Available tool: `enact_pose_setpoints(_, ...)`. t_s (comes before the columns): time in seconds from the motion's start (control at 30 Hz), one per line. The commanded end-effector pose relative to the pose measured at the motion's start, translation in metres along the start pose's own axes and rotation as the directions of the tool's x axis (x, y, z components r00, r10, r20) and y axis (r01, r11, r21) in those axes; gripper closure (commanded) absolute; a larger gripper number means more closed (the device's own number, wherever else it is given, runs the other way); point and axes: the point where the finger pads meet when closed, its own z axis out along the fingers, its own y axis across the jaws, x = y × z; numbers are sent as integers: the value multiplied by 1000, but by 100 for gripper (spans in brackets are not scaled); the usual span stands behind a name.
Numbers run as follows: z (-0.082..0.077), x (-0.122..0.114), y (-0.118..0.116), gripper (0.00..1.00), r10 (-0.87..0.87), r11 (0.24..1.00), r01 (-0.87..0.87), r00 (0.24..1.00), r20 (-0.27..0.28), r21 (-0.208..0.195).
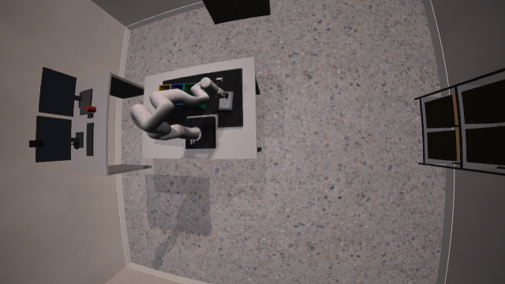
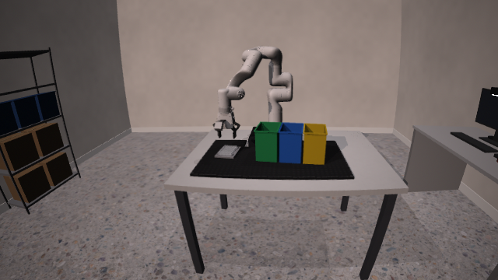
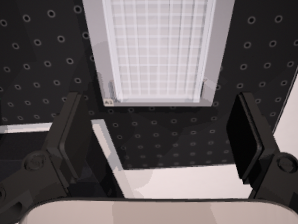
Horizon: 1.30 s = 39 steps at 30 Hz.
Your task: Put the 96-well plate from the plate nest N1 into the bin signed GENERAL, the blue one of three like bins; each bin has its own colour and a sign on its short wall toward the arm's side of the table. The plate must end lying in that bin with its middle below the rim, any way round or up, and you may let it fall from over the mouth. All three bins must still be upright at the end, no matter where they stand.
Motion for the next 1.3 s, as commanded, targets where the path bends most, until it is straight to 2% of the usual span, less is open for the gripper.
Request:
enact_pose_setpoints(0.0, 9, 2, 1, 0, -1, 1000, 1, 1000, -4, 1)
enact_pose_setpoints(1.1, 57, 2, 1, 0, -1, 1000, 1, 1000, -4, 2)
enact_pose_setpoints(1.27, 58, 2, 1, 0, -1, 1000, 1, 1000, -4, 2)
